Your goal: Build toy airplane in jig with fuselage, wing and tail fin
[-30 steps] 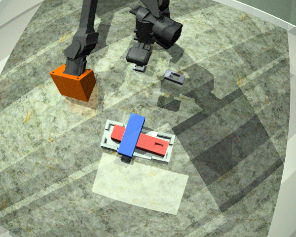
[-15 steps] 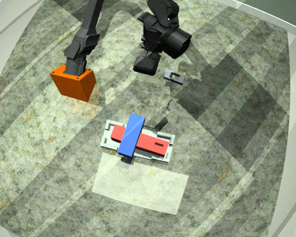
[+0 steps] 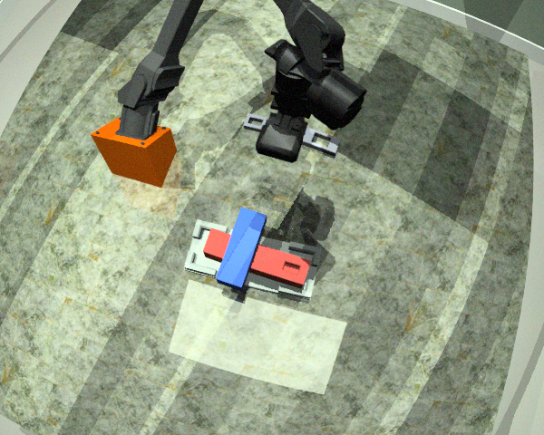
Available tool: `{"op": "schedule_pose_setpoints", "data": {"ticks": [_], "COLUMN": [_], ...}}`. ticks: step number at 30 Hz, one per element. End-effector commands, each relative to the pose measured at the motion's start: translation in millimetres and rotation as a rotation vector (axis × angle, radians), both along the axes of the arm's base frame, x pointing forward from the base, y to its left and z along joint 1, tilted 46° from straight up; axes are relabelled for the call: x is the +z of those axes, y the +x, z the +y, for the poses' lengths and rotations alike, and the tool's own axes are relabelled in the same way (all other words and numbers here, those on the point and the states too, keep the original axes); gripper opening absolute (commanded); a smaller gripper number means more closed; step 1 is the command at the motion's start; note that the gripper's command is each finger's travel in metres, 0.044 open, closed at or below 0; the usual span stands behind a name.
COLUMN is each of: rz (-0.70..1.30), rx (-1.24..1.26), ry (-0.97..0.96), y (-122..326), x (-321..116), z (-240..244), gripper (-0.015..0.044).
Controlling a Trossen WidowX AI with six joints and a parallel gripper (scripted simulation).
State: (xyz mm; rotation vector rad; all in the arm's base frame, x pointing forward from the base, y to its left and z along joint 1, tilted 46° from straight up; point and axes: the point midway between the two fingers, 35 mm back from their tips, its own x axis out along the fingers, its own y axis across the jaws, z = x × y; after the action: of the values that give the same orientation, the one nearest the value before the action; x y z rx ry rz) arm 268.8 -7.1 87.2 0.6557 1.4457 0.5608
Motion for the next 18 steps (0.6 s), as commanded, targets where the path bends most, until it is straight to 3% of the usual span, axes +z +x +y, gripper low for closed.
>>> {"op": "schedule_pose_setpoints", "data": {"ticks": [1,18], "rz": [0.0,0.004], "rx": [0.003,-0.002], "ry": [-0.004,-0.006], "y": [6,30], "x": [-8,-43], "z": [-7,-34], "gripper": [0.0,0.0]}}
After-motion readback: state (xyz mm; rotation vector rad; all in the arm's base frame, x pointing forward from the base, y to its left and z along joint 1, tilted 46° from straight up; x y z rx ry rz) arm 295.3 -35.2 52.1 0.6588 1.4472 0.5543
